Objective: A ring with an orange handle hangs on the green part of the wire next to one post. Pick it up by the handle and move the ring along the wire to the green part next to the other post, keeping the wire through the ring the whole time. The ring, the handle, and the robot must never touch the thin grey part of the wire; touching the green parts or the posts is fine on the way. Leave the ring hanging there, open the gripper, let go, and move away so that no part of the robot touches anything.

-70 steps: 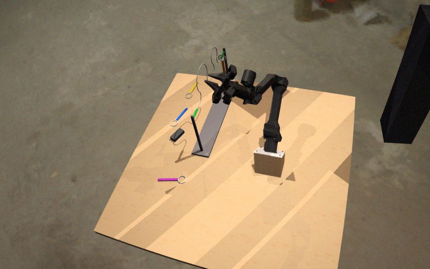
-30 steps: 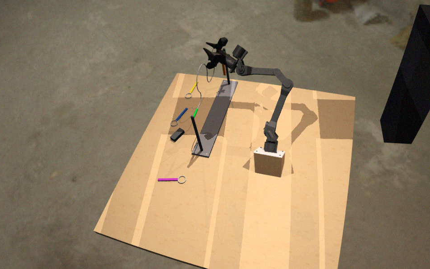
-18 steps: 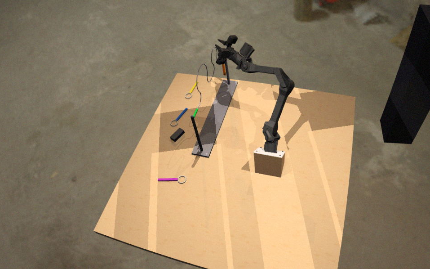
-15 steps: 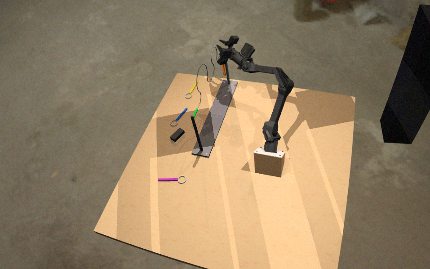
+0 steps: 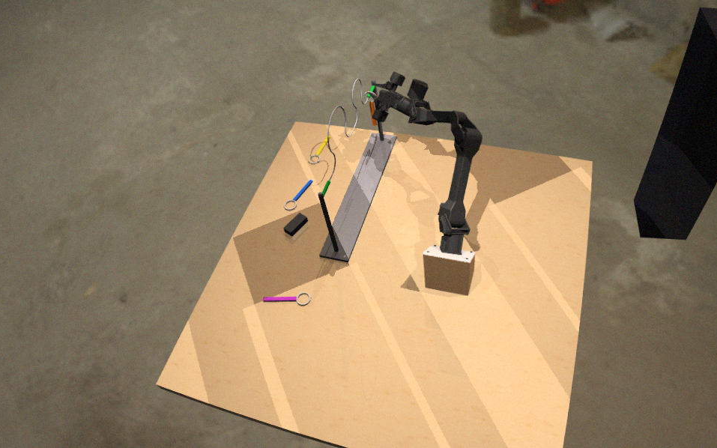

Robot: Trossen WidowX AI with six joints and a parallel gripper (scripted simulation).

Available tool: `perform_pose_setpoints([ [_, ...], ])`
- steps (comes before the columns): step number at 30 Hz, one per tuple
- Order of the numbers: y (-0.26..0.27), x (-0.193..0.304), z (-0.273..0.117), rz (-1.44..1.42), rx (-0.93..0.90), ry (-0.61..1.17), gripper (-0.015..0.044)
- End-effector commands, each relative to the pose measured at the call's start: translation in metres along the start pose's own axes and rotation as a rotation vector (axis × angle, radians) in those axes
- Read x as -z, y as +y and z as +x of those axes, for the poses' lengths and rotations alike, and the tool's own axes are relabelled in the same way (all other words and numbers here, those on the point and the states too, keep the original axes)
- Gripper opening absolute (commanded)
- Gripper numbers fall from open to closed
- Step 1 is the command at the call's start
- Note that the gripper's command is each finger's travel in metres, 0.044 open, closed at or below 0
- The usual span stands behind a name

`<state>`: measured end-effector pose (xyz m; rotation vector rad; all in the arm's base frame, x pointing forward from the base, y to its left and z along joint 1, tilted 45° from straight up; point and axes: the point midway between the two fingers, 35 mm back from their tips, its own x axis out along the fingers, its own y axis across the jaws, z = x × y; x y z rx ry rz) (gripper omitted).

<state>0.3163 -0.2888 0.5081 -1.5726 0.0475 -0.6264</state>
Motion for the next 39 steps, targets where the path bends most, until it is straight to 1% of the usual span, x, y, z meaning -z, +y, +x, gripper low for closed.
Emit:
perform_pose_setpoints([
  [1, 0.019, 0.036, -0.005, 0.137, -0.084, 0.003, 0.016],
  [10, 0.07, 0.113, -0.026, 0.423, -0.268, -0.049, 0.016],
  [17, 0.103, 0.178, -0.066, 0.694, -0.4, -0.079, 0.016],
  [19, 0.108, 0.189, -0.076, 0.746, -0.421, -0.084, 0.016],
  [27, 0.108, 0.189, -0.076, 0.752, -0.423, -0.085, 0.016],
  [34, 0.092, 0.148, -0.032, 0.754, -0.419, -0.086, 0.016],
  [39, 0.09, 0.144, -0.028, 0.754, -0.419, -0.086, 0.016],
])
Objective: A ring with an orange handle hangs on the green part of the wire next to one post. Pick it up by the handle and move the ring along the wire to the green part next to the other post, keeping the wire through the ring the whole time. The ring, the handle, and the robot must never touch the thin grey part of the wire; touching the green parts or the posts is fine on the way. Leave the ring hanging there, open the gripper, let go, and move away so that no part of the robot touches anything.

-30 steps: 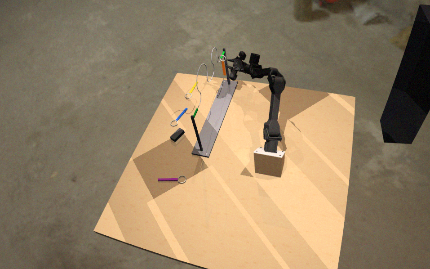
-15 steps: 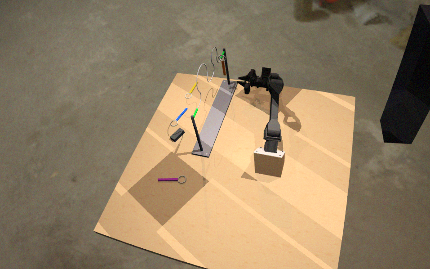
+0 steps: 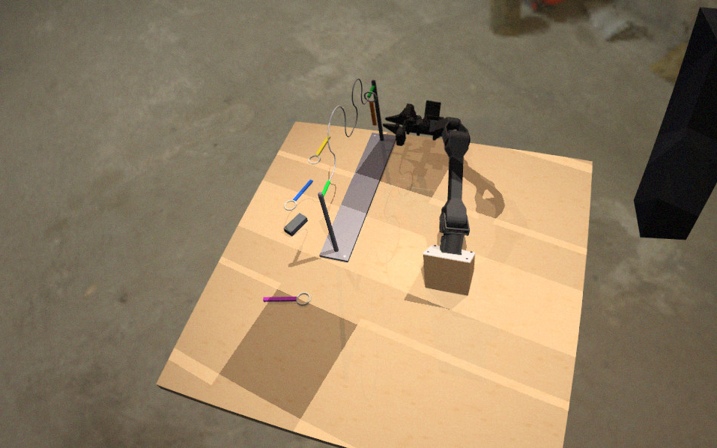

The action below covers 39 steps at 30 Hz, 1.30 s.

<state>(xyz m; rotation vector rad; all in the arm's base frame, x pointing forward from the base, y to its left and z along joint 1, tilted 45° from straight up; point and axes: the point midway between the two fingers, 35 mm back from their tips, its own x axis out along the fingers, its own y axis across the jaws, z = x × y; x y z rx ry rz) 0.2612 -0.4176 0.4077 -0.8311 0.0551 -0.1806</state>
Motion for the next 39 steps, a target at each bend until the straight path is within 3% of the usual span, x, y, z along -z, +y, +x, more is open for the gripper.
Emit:
perform_pose_setpoints([
  [1, -0.002, 0.0, 0.003, 0.013, 0.011, 0.016, 0.016],
  [39, -0.005, 0.001, 0.062, 0.015, 0.014, 0.013, 0.016],
])
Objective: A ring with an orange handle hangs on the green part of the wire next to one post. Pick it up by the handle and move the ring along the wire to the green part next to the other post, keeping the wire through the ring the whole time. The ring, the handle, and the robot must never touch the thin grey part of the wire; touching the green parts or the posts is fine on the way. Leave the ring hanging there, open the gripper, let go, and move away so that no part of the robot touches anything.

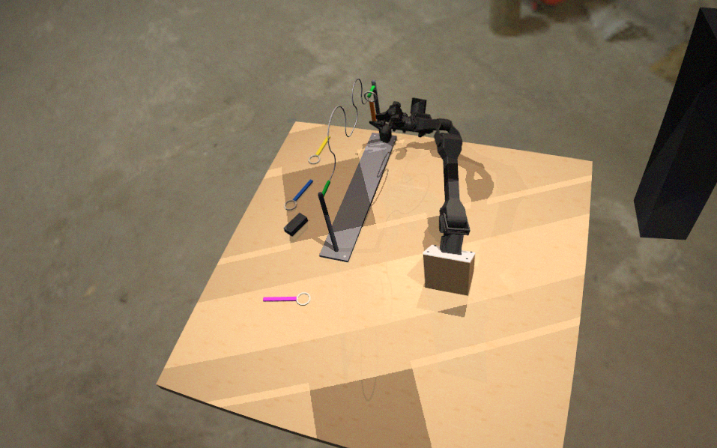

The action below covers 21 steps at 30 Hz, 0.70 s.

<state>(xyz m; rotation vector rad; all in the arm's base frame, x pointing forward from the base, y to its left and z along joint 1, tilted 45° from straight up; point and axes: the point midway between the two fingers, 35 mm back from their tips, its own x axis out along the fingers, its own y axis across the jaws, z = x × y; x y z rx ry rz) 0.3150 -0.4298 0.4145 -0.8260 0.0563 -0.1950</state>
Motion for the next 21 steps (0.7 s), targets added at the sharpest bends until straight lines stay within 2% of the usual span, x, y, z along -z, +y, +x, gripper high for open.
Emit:
perform_pose_setpoints([
  [1, 0.001, 0.003, 0.009, 0.01, 0.001, 0.006, 0.016],
  [21, 0.002, 0.003, 0.021, 0.01, 0.002, 0.006, 0.016],
])
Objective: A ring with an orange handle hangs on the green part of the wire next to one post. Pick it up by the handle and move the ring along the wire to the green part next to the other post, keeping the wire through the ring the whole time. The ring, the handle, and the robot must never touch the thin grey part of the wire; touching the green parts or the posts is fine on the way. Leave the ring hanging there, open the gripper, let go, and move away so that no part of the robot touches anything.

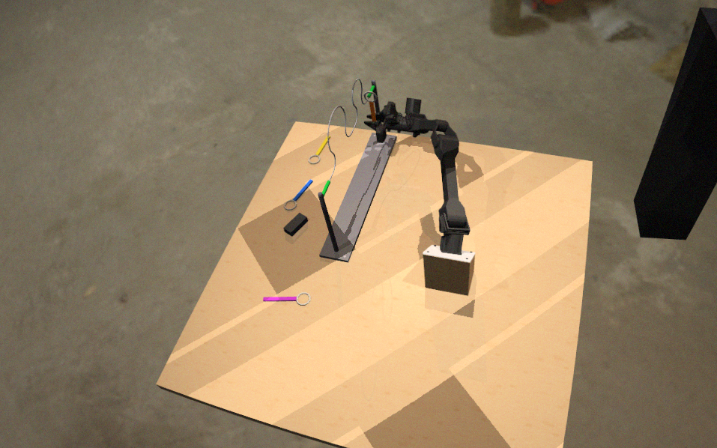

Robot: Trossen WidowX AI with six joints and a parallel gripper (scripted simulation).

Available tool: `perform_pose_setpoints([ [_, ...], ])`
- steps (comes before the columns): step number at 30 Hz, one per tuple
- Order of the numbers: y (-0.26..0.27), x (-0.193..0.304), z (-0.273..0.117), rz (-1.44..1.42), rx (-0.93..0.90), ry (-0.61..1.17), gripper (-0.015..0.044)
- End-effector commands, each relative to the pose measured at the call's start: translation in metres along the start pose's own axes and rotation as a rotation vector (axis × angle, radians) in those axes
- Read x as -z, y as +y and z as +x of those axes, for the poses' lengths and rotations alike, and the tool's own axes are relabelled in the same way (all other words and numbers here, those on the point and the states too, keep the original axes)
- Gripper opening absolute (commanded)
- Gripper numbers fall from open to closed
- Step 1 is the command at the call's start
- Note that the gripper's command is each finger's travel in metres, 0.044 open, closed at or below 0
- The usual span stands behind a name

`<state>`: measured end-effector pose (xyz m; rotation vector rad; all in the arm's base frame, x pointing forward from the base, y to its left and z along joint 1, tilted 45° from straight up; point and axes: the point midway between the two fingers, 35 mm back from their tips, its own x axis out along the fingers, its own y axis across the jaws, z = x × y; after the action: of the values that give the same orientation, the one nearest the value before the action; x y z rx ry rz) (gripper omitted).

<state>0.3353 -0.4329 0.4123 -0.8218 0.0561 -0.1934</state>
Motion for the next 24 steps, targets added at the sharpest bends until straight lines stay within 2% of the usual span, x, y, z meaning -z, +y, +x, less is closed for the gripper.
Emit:
perform_pose_setpoints([
  [1, -0.0002, 0.0015, 0.0005, 0.006, 0.004, 0.006, 0.016],
  [10, -0.0002, 0.0015, 0.0005, 0.006, 0.004, 0.006, 0.016],
  [21, 0.0001, 0.0001, 0.0002, 0.0, 0.0, 0.0, -0.0129],
  [22, 0.0001, 0.0001, 0.0002, 0.0, 0.0, 0.0, -0.015],
  [24, 0.0001, 0.0001, 0.0002, 0.0, 0.0, 0.0, -0.015],
])
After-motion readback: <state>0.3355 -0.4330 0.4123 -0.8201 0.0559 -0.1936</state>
